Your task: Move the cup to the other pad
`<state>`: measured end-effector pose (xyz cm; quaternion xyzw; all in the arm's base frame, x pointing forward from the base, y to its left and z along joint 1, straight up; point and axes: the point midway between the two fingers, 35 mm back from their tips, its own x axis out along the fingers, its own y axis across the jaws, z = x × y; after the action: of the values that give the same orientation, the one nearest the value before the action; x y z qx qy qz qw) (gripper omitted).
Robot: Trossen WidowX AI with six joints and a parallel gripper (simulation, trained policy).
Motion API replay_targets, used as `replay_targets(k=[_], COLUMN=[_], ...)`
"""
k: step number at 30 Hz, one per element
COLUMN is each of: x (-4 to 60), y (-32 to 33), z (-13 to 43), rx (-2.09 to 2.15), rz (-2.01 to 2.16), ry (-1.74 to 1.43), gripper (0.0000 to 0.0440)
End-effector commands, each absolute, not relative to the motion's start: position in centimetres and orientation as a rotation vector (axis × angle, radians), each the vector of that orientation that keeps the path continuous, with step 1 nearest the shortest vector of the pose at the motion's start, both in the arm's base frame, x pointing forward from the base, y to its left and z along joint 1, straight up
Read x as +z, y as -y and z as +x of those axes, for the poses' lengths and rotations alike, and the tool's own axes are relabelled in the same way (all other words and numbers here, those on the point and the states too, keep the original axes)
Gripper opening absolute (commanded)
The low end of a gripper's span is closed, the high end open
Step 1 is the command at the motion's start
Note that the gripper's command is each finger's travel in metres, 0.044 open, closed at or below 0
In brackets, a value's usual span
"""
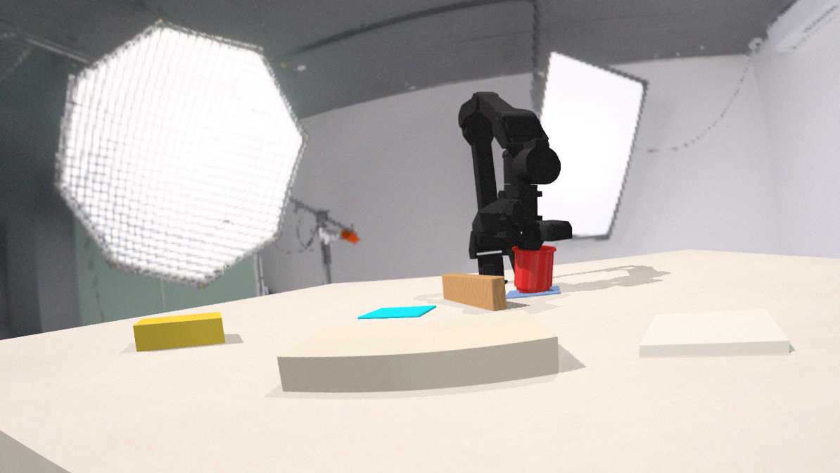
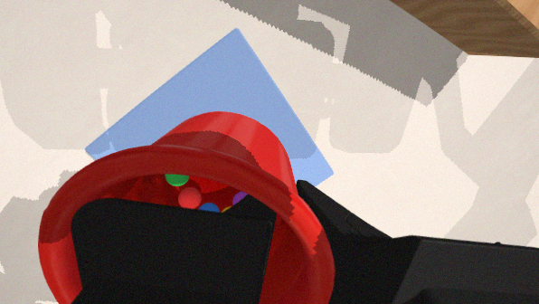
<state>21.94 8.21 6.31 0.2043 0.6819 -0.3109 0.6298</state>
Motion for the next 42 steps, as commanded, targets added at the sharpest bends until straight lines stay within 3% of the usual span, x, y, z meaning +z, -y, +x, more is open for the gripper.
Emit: replay_targets(k=[1,42], x=[6.0,15.9], y=[-7.7,-2.9], z=[21.9,28.2], rx=[-0.720,-0.752], rz=[0.449,0.799], ry=[-1.559,-1.269], gripper=[0.0012,0.0000])
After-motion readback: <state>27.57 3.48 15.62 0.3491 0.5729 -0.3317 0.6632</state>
